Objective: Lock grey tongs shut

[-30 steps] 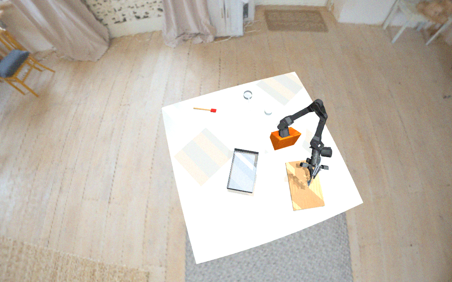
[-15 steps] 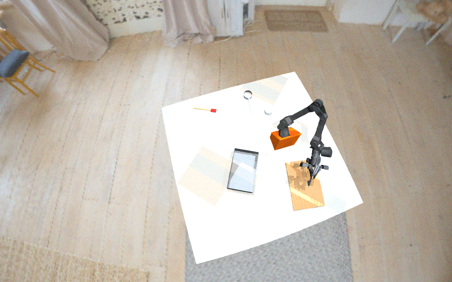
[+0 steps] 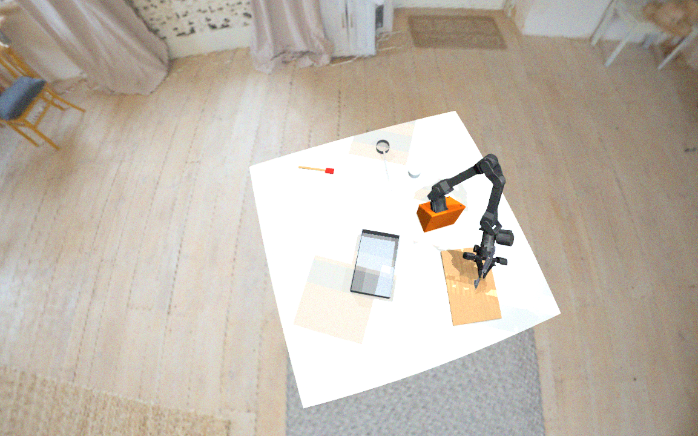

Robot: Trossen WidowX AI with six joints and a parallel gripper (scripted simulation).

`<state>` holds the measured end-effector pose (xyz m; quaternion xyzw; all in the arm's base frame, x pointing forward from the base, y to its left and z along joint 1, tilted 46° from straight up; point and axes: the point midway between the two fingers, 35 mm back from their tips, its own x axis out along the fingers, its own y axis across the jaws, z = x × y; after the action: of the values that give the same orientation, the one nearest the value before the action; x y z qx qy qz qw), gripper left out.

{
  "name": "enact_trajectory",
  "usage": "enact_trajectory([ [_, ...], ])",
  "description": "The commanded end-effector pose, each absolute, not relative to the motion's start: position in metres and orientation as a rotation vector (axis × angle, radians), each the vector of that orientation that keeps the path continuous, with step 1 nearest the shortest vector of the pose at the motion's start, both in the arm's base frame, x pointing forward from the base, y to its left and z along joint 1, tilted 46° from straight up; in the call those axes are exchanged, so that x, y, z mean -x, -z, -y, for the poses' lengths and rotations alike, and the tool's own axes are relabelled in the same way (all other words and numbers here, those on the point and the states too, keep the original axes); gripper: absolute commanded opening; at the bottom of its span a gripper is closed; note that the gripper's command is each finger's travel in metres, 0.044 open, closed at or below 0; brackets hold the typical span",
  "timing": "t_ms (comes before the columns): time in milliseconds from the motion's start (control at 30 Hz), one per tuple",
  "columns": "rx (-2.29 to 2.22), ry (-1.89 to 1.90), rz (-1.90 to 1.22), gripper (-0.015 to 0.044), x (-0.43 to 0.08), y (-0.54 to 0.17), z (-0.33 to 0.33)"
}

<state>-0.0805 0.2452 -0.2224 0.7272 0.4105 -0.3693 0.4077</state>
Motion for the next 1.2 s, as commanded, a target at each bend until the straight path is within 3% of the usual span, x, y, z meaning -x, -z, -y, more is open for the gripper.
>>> enact_trajectory([
  [0, -1.826, 0.959, -1.034, -0.015, 0.085, 0.224, -0.254],
  [1167, -1.478, 1.387, -0.598, -0.015, 0.07, 0.253, -0.283],
])
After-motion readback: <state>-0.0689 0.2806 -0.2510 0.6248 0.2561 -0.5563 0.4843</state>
